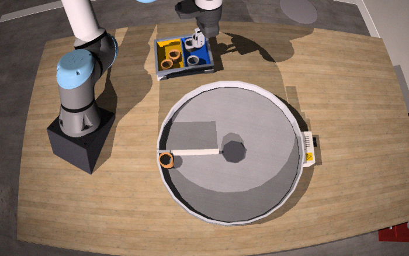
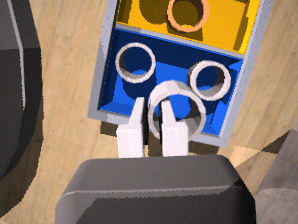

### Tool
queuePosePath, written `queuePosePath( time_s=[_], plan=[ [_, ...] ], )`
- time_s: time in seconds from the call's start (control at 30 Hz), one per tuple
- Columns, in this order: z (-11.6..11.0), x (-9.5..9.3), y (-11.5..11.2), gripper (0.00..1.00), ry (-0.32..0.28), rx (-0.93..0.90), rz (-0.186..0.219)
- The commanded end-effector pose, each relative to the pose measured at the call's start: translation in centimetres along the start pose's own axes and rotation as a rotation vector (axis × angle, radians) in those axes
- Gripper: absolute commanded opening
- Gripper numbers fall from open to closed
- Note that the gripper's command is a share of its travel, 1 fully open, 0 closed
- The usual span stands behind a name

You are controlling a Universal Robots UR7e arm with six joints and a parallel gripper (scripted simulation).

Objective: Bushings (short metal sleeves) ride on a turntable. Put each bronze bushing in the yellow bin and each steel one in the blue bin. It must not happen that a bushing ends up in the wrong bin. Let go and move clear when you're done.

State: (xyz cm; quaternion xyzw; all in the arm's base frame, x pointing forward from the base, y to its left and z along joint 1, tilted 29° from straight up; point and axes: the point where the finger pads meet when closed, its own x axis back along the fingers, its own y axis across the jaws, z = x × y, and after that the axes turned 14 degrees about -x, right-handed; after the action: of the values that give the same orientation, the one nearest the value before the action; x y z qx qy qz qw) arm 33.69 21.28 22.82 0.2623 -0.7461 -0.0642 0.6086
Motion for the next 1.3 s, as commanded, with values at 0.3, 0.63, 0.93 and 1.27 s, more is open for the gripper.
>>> queuePosePath(
  time_s=[0.3,0.63,0.93,1.27],
  plan=[
    [-0.2,-3.02,-0.12,0.0,-0.003,-0.002,0.005],
    [-0.2,-3.02,-0.11,0.0,-0.003,-0.001,0.005],
    [-0.29,-2.87,-0.09,0.0,-0.006,0.0,0.005],
    [-0.23,-2.97,-0.11,0.0,-0.004,-0.001,0.005]
  ],
)
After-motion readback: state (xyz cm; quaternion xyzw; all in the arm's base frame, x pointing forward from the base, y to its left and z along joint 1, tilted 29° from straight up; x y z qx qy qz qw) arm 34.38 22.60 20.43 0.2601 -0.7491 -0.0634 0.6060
